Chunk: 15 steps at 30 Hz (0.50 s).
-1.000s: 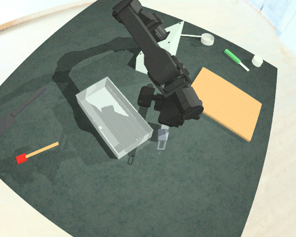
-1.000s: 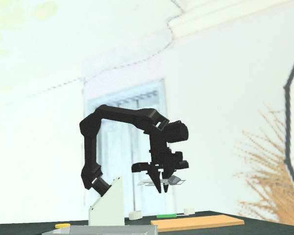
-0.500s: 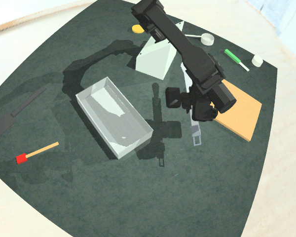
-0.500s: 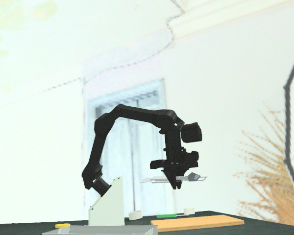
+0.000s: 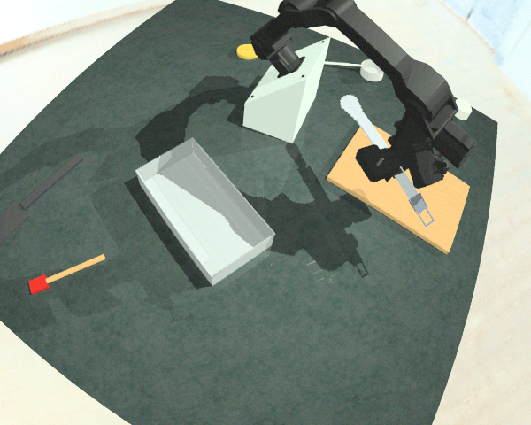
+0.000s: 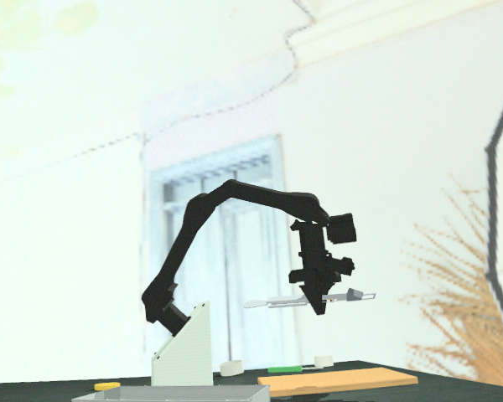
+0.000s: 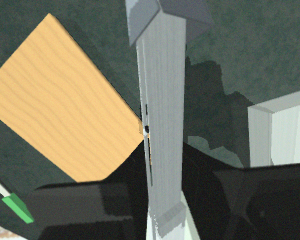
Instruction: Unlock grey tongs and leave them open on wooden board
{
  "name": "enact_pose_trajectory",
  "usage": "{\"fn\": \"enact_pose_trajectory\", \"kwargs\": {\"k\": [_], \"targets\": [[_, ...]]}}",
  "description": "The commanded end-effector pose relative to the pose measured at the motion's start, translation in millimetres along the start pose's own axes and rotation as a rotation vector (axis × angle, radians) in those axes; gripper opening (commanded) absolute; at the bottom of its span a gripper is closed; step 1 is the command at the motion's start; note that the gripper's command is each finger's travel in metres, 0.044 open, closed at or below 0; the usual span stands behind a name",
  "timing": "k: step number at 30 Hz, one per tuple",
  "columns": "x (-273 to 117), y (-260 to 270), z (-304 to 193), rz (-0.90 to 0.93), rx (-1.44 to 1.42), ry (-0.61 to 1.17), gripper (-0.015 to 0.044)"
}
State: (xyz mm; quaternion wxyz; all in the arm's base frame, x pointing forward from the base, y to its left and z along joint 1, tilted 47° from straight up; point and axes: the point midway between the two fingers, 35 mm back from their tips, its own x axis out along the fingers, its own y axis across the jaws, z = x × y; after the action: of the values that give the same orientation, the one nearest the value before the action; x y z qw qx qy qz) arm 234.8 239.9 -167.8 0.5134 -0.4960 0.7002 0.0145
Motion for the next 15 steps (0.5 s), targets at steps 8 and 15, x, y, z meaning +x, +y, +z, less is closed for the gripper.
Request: {"fn": "enact_pose_trajectory", "kwargs": {"k": [8,15], "targets": [[1,82,-20,0.012,-0.283,-0.002,-0.015],[7,129,-41,0.009,-0.458,0.01,-0.015]]}}
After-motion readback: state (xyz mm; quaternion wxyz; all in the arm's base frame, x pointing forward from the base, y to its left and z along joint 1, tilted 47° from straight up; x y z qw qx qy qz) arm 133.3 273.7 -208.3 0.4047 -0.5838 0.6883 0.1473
